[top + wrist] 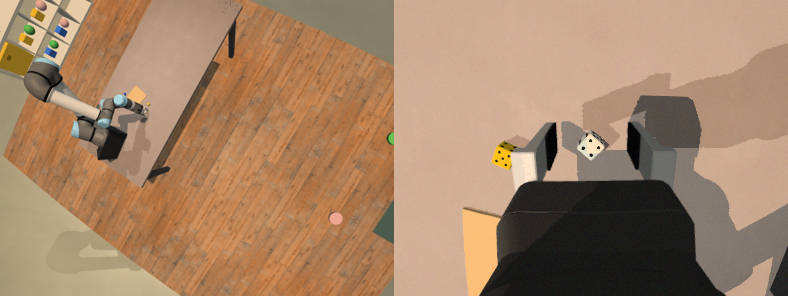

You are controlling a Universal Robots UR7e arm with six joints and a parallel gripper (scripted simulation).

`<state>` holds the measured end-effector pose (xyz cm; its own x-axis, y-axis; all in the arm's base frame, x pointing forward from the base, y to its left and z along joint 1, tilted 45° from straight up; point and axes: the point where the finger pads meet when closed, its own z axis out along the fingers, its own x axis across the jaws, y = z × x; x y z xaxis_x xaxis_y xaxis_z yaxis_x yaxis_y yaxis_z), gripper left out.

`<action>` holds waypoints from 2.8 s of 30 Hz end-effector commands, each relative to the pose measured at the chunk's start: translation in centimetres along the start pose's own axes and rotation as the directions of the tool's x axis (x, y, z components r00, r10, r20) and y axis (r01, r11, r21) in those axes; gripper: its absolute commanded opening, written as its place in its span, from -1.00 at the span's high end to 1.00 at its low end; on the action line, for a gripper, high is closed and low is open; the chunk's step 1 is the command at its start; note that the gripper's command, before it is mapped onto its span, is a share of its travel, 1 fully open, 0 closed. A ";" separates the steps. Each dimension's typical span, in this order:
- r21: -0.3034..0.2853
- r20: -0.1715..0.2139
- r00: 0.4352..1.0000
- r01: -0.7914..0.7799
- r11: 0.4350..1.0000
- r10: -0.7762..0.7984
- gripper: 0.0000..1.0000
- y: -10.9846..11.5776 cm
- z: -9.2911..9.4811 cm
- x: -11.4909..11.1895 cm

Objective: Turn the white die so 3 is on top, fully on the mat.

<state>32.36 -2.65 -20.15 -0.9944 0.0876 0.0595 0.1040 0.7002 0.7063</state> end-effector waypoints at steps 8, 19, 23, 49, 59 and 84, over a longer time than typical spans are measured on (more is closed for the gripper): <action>0.001 0.001 1.000 0.000 1.000 0.000 -1.00 0.0 0.0 -0.2; 0.001 0.001 1.000 0.000 1.000 0.000 -1.00 0.5 0.0 -4.8; 0.001 0.001 1.000 0.000 1.000 0.000 -1.00 0.7 0.0 -6.4; 0.001 0.001 1.000 0.000 1.000 0.000 -1.00 0.8 0.0 -7.2; 0.001 0.001 1.000 0.000 1.000 0.000 -1.00 0.8 0.0 -7.2; 0.001 0.001 1.000 0.000 1.000 0.000 -1.00 2.3 0.0 -7.0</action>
<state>39.53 -2.17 -19.48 -0.9943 0.0877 0.0598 0.1043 0.7002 0.7063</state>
